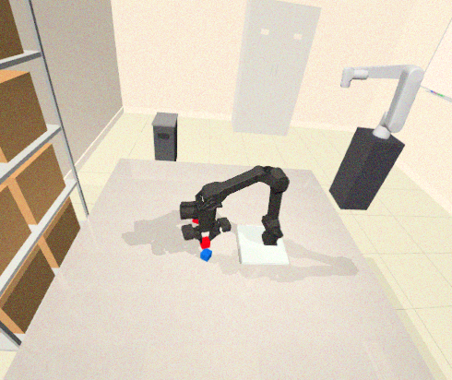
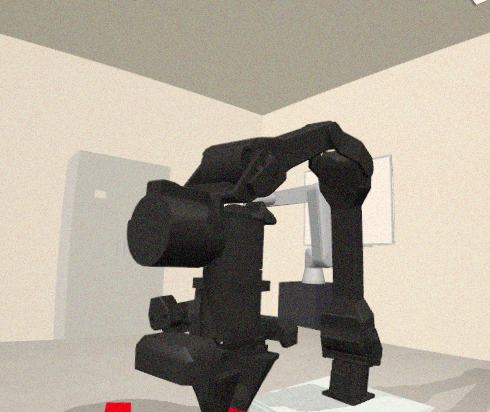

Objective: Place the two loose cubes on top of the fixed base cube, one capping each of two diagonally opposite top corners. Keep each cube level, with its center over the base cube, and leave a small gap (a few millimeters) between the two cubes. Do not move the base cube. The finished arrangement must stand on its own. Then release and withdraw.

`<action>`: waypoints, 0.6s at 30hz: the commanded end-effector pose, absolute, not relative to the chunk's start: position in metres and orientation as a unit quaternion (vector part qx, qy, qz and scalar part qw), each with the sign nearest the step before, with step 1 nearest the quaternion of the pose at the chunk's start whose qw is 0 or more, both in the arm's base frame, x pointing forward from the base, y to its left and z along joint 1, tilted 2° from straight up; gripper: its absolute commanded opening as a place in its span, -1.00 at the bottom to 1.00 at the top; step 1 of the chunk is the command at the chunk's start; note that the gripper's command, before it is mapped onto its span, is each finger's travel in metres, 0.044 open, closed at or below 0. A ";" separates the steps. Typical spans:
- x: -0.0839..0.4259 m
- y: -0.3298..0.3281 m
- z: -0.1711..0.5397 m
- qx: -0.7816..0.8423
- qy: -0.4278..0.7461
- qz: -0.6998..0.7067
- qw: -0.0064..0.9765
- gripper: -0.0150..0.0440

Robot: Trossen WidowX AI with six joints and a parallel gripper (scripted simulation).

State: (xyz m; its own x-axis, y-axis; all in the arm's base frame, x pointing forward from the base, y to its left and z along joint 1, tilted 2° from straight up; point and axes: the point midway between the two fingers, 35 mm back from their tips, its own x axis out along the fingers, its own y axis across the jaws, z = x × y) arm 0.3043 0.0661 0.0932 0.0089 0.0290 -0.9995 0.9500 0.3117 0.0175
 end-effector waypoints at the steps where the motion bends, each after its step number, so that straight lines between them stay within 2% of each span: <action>1: 0.301 0.065 0.084 0.424 0.578 -0.409 0.564 -0.14; 18: 0.300 0.064 0.072 0.425 0.578 -0.410 0.563 -0.14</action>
State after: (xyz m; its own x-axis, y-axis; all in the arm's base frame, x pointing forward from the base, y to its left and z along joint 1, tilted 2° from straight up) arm 0.3020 0.0643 0.0741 0.0026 0.0277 -0.9996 0.9519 0.3063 0.0110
